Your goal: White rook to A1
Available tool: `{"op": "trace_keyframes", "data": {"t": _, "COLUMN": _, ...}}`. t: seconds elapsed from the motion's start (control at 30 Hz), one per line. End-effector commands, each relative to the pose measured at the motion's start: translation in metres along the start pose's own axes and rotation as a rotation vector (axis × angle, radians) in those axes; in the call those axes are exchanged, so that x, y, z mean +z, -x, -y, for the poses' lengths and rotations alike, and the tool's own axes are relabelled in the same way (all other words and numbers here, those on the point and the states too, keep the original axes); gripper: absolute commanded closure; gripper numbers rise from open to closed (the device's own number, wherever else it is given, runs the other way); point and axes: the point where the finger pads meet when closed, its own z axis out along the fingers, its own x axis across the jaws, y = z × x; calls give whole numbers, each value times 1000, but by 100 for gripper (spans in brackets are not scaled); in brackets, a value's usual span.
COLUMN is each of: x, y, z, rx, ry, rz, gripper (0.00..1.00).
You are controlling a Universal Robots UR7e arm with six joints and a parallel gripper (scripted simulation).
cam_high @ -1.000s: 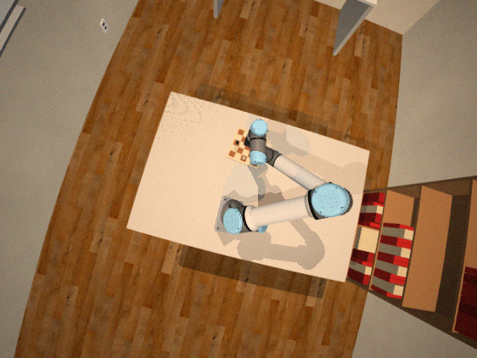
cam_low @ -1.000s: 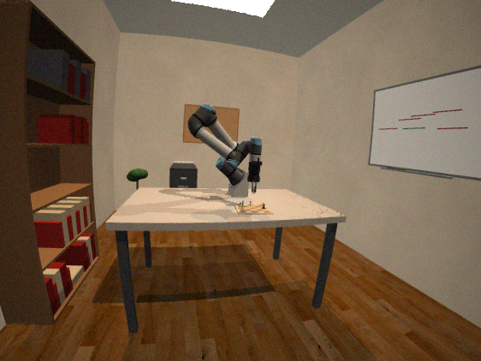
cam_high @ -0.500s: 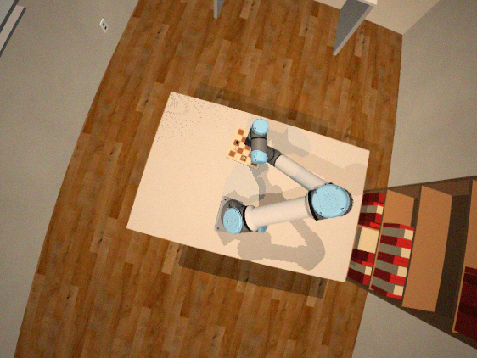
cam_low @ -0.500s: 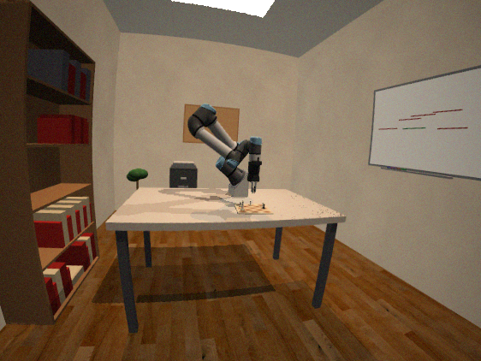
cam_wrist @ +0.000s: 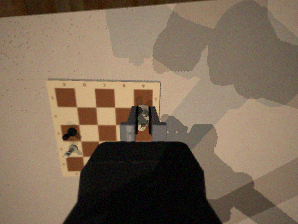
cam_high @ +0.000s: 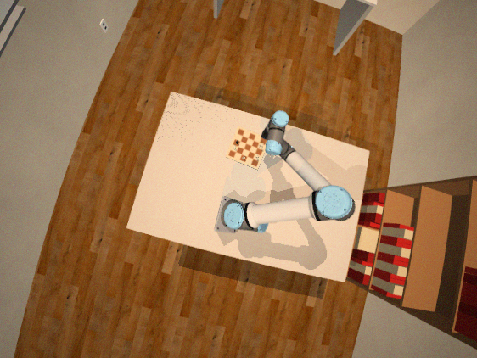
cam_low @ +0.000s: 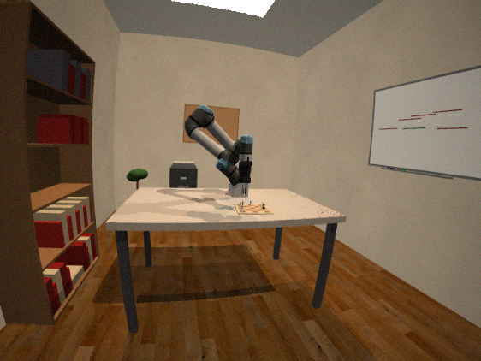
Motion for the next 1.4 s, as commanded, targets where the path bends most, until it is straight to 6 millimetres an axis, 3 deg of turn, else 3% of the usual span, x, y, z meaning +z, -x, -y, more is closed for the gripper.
{"op": "trace_keyframes", "data": {"t": 0.0, "x": -1, "y": 0, "z": 0, "rx": -1, "ry": -1, "rz": 0, "gripper": 100}}
{"op": "trace_keyframes", "data": {"t": 0.4, "x": 11, "y": 0, "z": 0, "rx": -1, "ry": -1, "rz": 0, "gripper": 100}}
{"op": "trace_keyframes", "data": {"t": 0.9, "x": 76, "y": 0, "z": 1, "rx": -1, "ry": -1, "rz": 0, "gripper": 100}}
{"op": "trace_keyframes", "data": {"t": 1.37, "x": 95, "y": 0, "z": 1, "rx": -1, "ry": -1, "rz": 0, "gripper": 100}}
